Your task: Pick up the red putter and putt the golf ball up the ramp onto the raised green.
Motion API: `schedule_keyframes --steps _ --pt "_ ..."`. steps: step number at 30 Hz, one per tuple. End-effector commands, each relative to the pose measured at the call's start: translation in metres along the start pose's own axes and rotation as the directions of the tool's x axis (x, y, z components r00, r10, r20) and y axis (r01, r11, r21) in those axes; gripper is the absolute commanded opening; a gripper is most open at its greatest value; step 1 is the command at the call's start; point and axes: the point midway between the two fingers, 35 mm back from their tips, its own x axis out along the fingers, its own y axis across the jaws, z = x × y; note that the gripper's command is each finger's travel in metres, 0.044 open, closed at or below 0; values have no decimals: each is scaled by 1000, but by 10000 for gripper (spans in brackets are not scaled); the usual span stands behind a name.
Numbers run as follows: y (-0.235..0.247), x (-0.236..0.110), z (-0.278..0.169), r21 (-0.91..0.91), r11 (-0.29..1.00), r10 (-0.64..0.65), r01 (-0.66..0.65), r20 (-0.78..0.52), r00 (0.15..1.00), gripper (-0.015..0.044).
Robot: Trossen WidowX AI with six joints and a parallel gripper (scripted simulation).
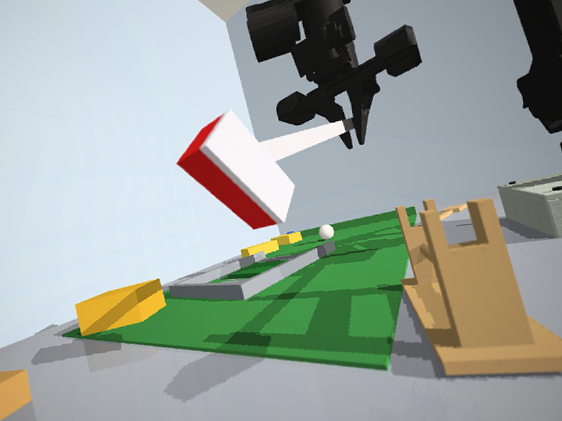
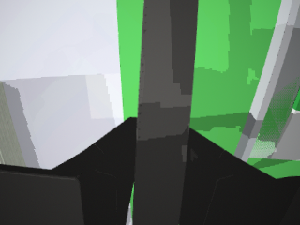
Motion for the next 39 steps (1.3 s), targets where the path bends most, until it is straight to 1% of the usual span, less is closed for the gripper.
schedule_keyframes --steps 1,11,21,29,39 --pt "-8 2 -14 76 997 8 -9 8 1000 0" --pt "-27 6 -58 291 957 15 -16 7 1000 0" --pt "-40 10 -110 502 865 14 -5 -13 1000 0" --pt "-44 10 -152 662 750 13 6 -23 1000 0" --pt "-43 11 -205 825 564 16 16 -29 999 0"
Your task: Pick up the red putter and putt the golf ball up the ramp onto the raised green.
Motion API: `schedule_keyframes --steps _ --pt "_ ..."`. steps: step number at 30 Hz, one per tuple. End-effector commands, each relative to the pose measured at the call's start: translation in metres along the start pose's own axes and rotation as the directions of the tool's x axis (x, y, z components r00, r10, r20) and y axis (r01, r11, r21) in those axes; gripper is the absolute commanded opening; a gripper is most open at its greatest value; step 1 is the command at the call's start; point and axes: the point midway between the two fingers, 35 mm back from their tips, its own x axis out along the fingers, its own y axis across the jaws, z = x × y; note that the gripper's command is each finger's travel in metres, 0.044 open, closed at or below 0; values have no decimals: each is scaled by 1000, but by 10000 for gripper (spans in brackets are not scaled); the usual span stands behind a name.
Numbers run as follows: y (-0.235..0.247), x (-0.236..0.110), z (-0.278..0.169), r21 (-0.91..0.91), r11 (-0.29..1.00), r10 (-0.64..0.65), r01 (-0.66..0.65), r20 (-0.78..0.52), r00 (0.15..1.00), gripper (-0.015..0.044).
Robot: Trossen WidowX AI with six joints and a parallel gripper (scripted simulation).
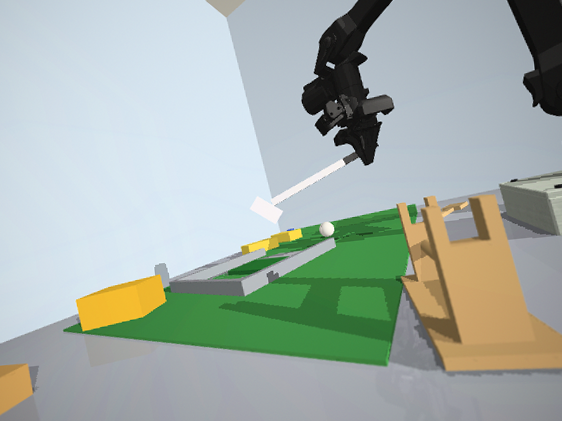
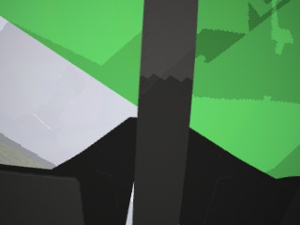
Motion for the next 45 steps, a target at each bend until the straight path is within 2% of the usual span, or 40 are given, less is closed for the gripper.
schedule_keyframes --steps 1,14,27,33,45 --pt "-14 1 -12 88 996 -3 3 -2 1000 0" --pt "-57 4 -66 398 917 -2 4 -7 1000 0" --pt "-87 8 -128 664 748 1 6 -10 1000 0" --pt "-89 12 -131 676 737 2 6 -10 1000 0" --pt "-88 48 -131 676 737 2 6 -10 1000 0"
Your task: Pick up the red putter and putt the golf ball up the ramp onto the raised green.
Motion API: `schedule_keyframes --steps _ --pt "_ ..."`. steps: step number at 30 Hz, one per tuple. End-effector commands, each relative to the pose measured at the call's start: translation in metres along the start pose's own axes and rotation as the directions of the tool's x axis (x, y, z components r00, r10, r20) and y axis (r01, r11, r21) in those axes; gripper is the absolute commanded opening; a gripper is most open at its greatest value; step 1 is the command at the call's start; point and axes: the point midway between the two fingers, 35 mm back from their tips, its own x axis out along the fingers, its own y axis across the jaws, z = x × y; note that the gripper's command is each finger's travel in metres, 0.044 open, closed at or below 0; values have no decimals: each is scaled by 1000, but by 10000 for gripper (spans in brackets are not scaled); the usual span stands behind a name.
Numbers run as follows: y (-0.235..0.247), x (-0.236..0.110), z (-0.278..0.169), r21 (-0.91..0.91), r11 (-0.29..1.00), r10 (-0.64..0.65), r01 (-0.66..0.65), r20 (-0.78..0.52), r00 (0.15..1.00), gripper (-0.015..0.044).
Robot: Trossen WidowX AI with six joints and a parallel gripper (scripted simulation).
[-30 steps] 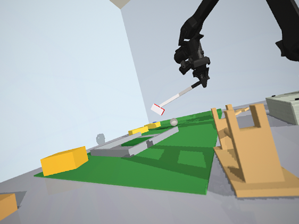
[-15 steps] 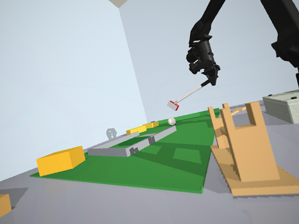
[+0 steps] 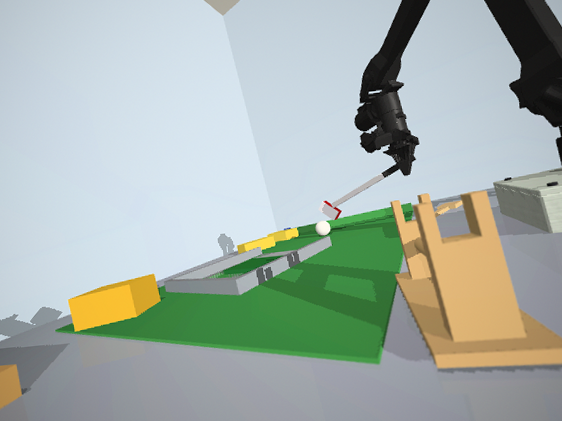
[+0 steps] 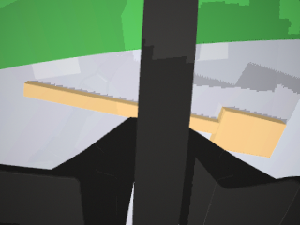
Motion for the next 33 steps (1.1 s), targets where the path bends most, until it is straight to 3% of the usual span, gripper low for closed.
schedule_keyframes --steps 1,20,33 --pt "0 4 1 3 1000 -3 3 6 1000 0" --pt "0 32 1 3 1000 -3 3 6 1000 0" --pt "-3 31 1 0 1000 -3 3 4 1000 0"
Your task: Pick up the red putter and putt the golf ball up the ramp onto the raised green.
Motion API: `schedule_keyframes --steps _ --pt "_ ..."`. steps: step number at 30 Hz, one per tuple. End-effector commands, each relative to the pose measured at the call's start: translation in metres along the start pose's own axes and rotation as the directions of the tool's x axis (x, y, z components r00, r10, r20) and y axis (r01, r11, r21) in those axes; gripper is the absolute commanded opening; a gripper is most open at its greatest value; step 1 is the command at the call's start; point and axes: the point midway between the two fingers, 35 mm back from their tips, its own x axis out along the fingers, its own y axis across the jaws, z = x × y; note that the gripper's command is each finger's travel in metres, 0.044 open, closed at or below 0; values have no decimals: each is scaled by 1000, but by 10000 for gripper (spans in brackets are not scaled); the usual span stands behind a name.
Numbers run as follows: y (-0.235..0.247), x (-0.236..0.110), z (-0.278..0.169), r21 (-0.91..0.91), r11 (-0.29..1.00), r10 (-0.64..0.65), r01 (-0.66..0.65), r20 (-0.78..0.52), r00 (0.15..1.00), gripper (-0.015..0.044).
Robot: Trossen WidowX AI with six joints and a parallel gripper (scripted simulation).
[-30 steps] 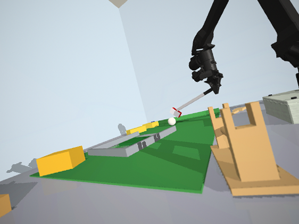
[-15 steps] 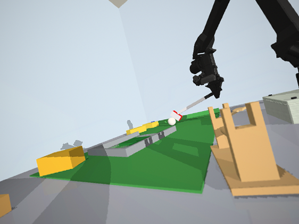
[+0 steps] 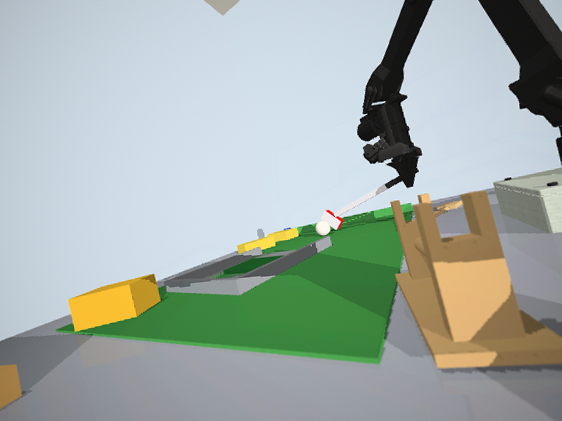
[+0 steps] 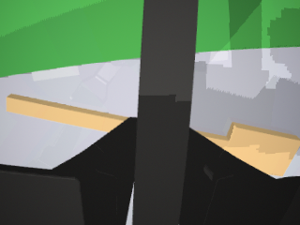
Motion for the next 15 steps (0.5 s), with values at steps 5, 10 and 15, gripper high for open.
schedule_keyframes --steps 5,10,15 --pt "-22 2 1 2 1000 -3 3 3 1000 0" --pt "-30 2 1 2 1000 -4 4 3 1000 0" --pt "-17 2 2 9 1000 -1 1 2 1000 0"
